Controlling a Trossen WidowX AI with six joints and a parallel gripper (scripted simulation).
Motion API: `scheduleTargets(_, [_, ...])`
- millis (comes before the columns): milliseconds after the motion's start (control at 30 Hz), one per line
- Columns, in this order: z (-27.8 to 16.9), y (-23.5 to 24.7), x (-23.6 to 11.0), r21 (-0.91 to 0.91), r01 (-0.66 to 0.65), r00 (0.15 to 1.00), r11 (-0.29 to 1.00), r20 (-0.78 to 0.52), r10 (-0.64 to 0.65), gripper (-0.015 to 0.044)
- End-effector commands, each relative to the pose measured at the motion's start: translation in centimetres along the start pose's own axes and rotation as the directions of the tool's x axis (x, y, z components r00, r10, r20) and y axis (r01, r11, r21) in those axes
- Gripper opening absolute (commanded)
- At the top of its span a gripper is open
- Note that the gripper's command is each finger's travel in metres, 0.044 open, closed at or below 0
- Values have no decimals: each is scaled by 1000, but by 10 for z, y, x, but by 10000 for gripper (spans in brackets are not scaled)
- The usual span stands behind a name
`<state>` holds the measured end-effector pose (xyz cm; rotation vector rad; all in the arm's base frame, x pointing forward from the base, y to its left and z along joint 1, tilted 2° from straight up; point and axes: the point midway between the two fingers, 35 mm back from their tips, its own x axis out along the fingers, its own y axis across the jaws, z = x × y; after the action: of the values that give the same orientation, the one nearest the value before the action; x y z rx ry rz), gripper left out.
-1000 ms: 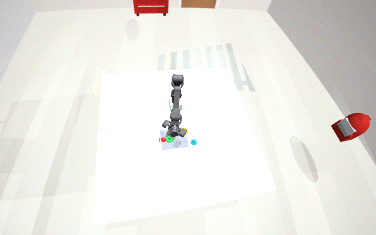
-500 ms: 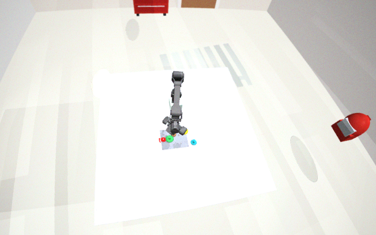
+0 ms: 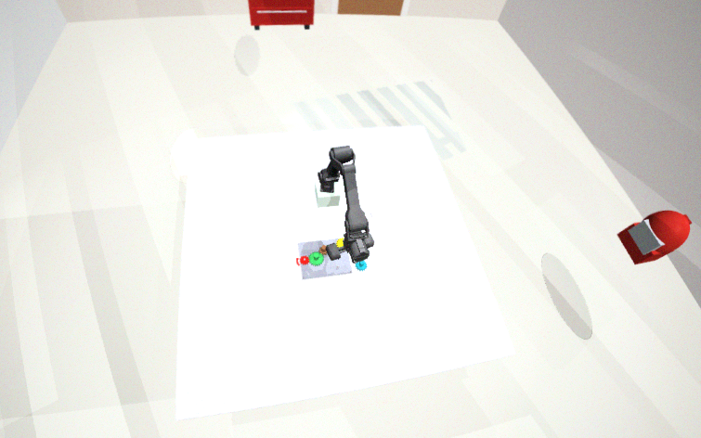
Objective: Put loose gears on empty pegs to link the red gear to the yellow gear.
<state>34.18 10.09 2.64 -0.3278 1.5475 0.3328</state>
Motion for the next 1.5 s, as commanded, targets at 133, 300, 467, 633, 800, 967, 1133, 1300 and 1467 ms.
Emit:
scheduleTargets(133, [36,57,1,-552,-10,1000,834,-2,11,440])
scheduleTargets(300, [36,57,1,-552,-10,1000,834,-2,11,440])
scheduleTargets(467, [36,57,9,-552,-10,1000,834,-2,11,440])
scheduleTargets(633, [36,57,24,-552,-10,1000,834,-2,11,440])
scheduleTargets(800, [36,57,26,-552,-10,1000,834,-2,11,440])
scheduleTargets(967, [36,57,34,-552,-10,1000,834,-2,11,440])
scheduleTargets(1133, [35,57,42,-552,-10,1000,834,-2,11,440])
scheduleTargets(1300, [35,57,50,-552,-10,1000,834,-2,11,440])
scheduleTargets(1467, [35,57,51,-552,-10,1000,834,-2,11,440])
